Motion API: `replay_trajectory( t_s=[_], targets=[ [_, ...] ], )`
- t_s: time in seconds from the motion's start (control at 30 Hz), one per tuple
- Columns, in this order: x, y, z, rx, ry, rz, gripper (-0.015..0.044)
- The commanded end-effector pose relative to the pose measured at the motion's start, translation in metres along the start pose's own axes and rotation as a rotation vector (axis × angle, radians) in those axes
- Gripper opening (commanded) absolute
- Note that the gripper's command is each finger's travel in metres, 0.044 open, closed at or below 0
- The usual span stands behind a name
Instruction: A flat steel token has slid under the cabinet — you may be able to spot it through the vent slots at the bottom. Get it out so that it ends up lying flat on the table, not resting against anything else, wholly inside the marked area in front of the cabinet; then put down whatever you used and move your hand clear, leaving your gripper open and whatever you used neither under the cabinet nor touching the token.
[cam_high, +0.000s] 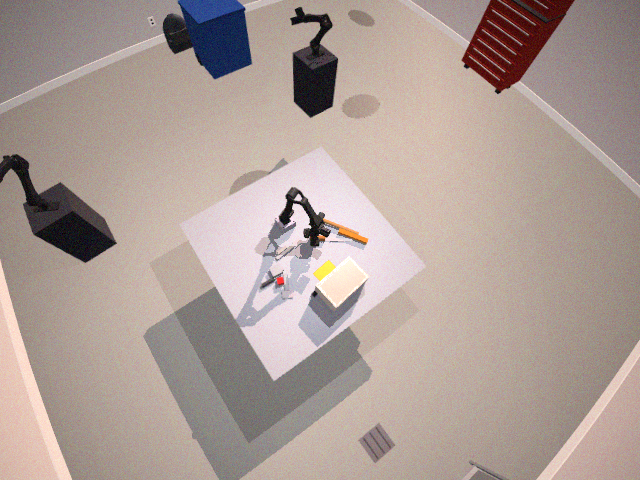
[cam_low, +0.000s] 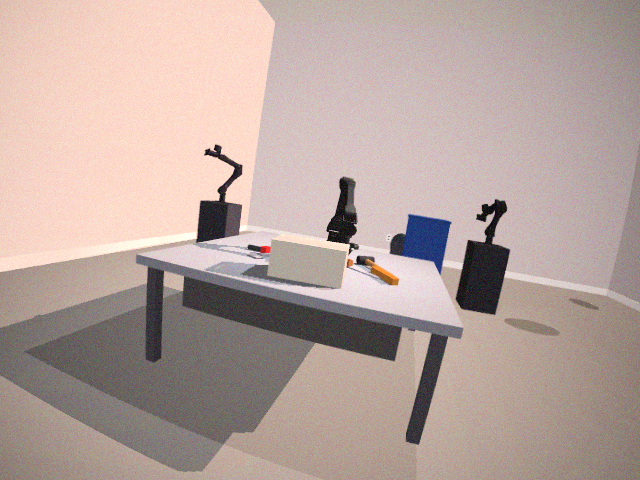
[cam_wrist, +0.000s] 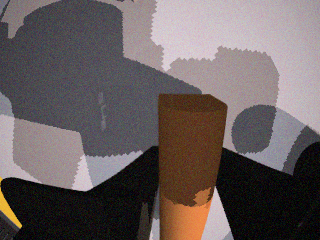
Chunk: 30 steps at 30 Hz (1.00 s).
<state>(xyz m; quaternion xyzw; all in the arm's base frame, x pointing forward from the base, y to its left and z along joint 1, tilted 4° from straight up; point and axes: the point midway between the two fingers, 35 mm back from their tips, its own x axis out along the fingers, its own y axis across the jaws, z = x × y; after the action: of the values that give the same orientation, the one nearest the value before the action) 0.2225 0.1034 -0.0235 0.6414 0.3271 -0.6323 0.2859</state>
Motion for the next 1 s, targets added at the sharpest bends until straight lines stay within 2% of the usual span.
replay_trajectory(
  t_s=[0.0,0.97],
  targets=[
    [-0.0003,-0.002,-0.0008,-0.052,0.003,-0.005,0.0],
    [-0.0005,-0.0078,-0.0065,0.079,0.002,-0.006,0.0]
  ],
)
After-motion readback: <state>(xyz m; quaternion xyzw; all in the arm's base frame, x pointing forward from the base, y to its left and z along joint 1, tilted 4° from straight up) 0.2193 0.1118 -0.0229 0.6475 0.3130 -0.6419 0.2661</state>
